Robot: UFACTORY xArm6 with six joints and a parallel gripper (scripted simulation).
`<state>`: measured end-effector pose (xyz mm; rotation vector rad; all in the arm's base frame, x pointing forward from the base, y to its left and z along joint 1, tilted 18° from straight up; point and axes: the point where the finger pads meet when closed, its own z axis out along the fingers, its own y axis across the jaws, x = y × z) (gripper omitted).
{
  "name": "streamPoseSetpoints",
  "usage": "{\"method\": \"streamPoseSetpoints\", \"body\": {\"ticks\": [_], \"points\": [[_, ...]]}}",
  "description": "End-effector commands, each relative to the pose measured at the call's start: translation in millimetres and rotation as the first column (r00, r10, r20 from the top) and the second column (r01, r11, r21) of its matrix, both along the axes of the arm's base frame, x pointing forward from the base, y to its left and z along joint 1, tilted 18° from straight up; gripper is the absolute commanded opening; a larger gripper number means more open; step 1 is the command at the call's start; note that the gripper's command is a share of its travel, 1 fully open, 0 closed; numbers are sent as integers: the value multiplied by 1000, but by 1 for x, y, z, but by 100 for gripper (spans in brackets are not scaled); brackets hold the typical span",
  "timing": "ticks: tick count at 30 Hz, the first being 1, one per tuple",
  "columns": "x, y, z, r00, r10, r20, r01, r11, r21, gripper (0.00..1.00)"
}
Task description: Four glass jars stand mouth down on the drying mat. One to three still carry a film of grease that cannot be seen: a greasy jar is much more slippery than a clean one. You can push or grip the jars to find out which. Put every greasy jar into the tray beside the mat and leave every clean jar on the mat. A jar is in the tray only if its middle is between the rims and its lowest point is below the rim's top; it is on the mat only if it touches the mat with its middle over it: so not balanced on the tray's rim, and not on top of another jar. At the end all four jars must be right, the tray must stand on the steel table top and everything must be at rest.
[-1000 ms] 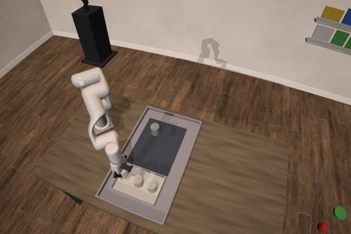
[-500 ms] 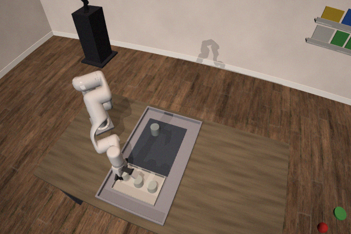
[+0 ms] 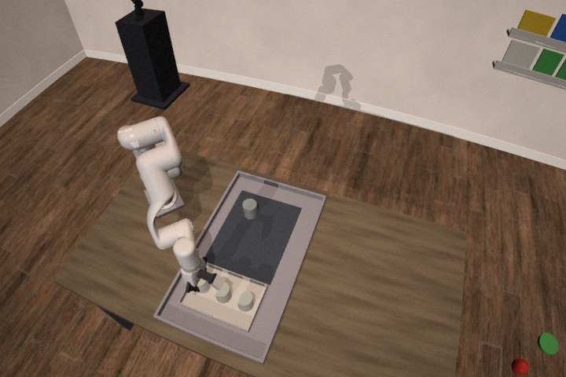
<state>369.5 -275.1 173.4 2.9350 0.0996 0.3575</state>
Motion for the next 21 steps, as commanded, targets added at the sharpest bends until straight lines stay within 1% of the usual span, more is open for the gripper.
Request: {"method": "streamPoseSetpoints", "body": {"ticks": [1,15,20,21], "points": [[2,-1,-3,1000,0,3,0,1000,-2,0],[6,-4,-18,1000,0,3,0,1000,-2,0],[6,-4,-18,1000,0,3,0,1000,-2,0],[6,-4,-18,1000,0,3,0,1000,-2,100]]}}
